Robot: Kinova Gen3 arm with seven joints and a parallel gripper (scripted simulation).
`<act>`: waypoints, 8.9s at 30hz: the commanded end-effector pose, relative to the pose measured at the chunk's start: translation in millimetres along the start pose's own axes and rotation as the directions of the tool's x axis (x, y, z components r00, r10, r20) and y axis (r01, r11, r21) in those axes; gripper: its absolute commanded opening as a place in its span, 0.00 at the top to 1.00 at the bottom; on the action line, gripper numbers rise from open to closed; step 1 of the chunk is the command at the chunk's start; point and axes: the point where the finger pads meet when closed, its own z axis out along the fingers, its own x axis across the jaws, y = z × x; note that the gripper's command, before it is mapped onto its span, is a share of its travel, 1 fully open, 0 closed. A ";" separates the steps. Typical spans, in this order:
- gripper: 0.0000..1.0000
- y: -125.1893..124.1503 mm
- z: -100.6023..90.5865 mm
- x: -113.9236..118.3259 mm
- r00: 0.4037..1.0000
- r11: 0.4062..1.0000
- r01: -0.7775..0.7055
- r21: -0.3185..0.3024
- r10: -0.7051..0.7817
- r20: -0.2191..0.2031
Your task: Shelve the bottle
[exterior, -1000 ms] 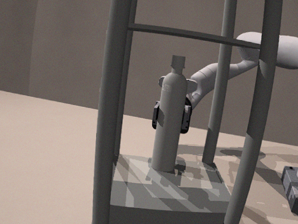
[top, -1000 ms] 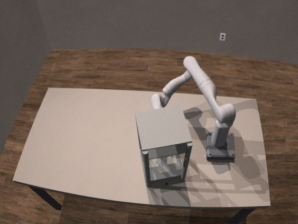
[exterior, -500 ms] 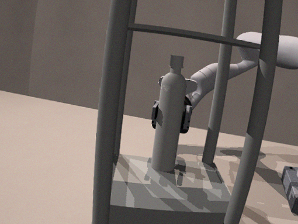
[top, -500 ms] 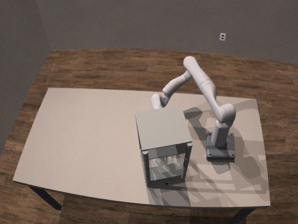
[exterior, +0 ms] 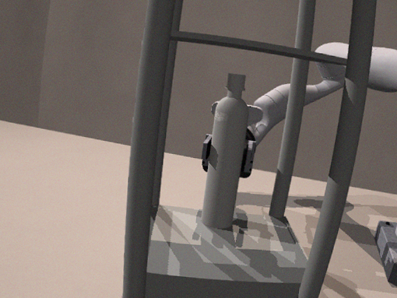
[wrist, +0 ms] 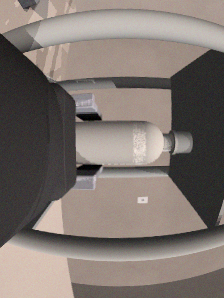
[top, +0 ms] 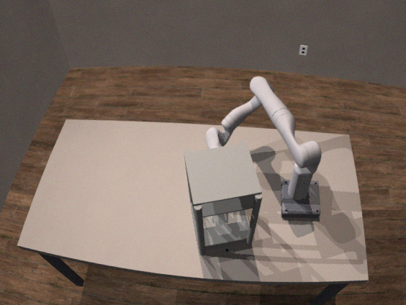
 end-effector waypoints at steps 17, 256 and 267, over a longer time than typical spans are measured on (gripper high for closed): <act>0.00 -0.6 -3.7 0.1 1.000 1.000 0.001 0.000 -0.001 0.000; 0.00 -100.6 -143.3 0.0 1.000 1.000 0.001 0.000 -0.001 0.000; 0.00 -100.6 -143.3 0.0 1.000 1.000 0.001 0.000 -0.001 0.000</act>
